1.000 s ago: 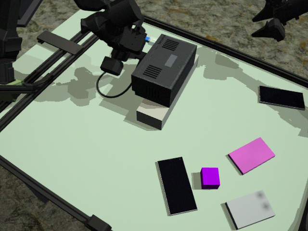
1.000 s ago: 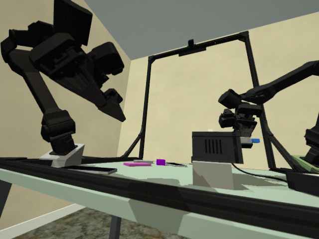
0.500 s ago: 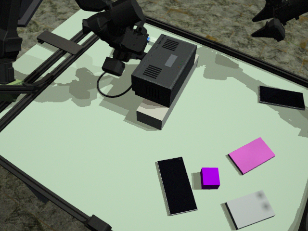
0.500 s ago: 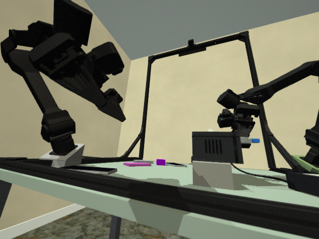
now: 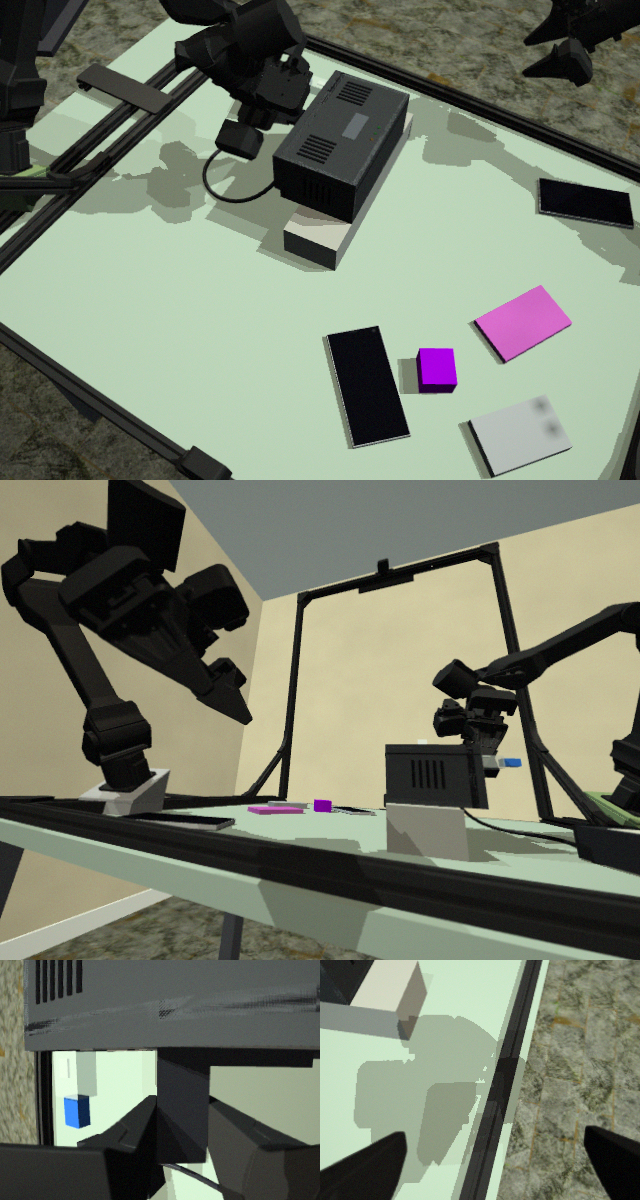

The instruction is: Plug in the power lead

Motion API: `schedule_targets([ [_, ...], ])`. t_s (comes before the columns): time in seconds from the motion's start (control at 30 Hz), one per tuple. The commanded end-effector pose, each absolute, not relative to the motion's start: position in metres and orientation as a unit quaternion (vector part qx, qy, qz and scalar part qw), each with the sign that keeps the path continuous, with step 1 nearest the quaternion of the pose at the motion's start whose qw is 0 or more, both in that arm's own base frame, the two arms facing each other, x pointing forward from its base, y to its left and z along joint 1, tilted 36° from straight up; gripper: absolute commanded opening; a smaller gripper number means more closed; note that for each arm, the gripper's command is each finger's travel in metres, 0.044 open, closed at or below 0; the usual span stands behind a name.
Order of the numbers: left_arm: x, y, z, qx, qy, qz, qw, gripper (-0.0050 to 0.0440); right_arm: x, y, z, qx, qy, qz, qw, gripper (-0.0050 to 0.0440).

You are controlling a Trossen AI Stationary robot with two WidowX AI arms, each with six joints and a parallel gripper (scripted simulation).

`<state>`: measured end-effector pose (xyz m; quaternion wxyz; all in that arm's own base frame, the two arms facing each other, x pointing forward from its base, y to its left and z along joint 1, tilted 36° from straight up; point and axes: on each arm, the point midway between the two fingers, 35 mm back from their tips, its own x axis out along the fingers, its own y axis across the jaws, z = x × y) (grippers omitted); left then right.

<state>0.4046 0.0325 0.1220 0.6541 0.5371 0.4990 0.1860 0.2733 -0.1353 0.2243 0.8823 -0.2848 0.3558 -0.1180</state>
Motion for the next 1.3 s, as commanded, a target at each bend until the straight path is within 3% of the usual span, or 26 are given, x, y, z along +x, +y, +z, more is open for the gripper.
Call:
schedule_targets([
  [0.0,0.4082,0.0316,0.1227,0.537,0.498,0.189,0.655,0.0,0.2733,-0.1353,0.2241,-0.285,0.356,-0.118,0.882,0.04],
  [0.37,0.4111,0.0307,0.1221,0.537,0.498,0.189,0.655,0.0,0.2733,-0.1353,0.2241,-0.285,0.356,-0.118,0.882,0.04],
  [0.77,0.4076,0.0318,0.1215,0.539,0.5,0.188,0.652,0.0288,0.2733,-0.1353,0.2241,-0.285,0.356,-0.118,0.882,0.04],
  [0.83,0.4076,0.0318,0.1215,0.539,0.5,0.188,0.652,0.0288,0.2733,-0.1353,0.2241,-0.285,0.356,-0.118,0.882,0.04],
  [1.0,0.4076,0.0318,0.1215,0.539,0.5,0.188,0.652,0.04,0.2733,-0.1353,0.2241,-0.285,0.356,-0.118,0.882,0.04],
  [1.27,0.4053,0.0271,0.123,0.539,0.486,0.17,0.667,0.04,0.2733,-0.1353,0.2241,-0.285,0.356,-0.118,0.882,0.04],
])
